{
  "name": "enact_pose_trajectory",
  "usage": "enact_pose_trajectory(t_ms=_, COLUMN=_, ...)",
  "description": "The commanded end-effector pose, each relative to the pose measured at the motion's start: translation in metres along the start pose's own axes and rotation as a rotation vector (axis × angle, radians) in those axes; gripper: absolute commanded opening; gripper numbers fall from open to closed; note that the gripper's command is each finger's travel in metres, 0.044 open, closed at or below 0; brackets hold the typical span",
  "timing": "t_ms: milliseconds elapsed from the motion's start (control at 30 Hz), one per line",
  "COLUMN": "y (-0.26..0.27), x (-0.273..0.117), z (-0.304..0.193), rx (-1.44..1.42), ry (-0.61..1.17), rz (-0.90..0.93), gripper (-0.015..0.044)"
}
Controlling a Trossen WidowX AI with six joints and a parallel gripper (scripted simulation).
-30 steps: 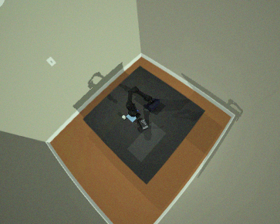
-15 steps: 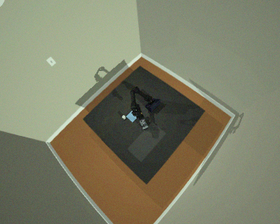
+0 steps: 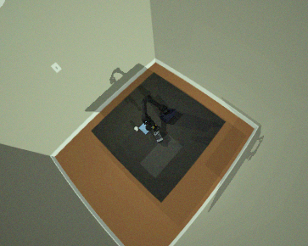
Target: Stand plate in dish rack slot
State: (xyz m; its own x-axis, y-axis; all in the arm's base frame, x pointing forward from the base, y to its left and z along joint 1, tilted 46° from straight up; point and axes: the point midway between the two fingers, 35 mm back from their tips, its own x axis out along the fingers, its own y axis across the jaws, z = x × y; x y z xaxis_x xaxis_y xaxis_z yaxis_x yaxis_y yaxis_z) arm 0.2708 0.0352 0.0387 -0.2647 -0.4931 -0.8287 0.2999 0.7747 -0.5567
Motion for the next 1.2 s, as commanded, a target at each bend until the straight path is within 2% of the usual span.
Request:
enact_pose_trajectory(t_ms=0, y=0.000, x=0.011, z=-0.002, rx=-0.071, ry=0.041, rz=0.058, gripper=0.0000)
enact_pose_trajectory(t_ms=600, y=0.001, x=0.050, z=0.000, rx=-0.387, ry=0.095, rz=0.377, gripper=0.0000)
enact_pose_trajectory(t_ms=1167, y=0.001, x=0.075, z=0.004, rx=-0.668, ry=-0.061, rz=0.678, gripper=0.0000)
